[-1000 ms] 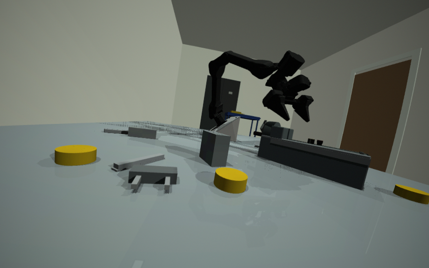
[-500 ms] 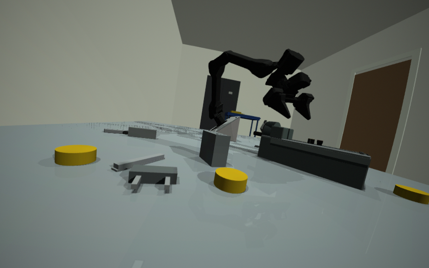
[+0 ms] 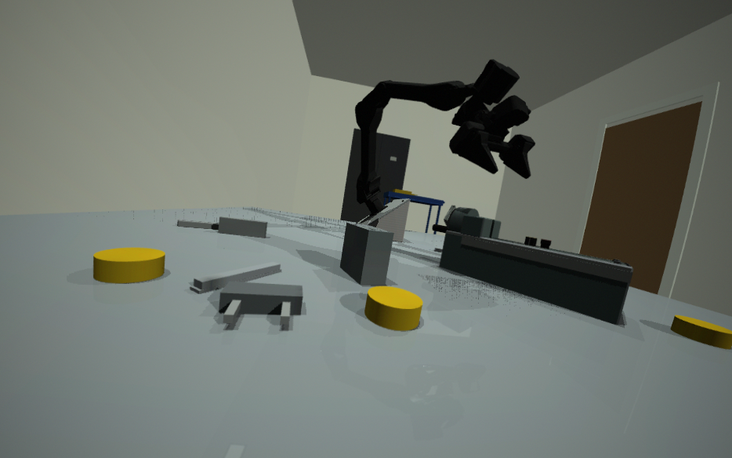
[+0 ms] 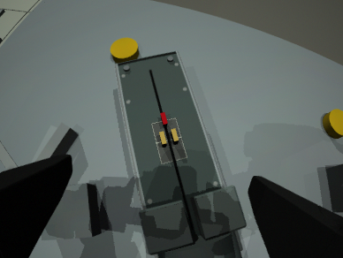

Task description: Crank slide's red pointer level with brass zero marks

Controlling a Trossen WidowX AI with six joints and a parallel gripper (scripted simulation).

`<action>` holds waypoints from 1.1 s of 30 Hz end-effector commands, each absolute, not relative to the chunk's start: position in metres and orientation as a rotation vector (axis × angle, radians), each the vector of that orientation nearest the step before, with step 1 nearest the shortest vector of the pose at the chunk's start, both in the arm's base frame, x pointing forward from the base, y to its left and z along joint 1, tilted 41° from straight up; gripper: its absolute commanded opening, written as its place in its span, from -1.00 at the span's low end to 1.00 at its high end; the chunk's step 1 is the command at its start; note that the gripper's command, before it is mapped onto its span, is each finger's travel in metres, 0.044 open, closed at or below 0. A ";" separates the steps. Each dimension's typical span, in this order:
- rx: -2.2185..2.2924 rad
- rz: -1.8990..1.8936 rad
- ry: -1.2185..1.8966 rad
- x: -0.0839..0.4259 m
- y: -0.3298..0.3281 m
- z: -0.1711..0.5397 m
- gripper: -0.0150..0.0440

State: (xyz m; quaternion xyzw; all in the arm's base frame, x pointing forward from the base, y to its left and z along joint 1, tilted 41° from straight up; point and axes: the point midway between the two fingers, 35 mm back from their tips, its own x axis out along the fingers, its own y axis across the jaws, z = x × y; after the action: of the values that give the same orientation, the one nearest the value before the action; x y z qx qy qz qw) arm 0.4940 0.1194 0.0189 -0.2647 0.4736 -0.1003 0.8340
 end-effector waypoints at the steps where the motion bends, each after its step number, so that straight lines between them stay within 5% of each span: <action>1: -0.586 -0.175 1.011 0.483 0.115 0.025 1.00; 33: -0.787 0.115 0.995 0.390 0.076 0.034 1.00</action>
State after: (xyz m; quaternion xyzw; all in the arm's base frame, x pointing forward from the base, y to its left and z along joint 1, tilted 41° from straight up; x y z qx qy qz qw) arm 0.3919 0.0847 0.0455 -0.3660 0.4614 0.0512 0.8065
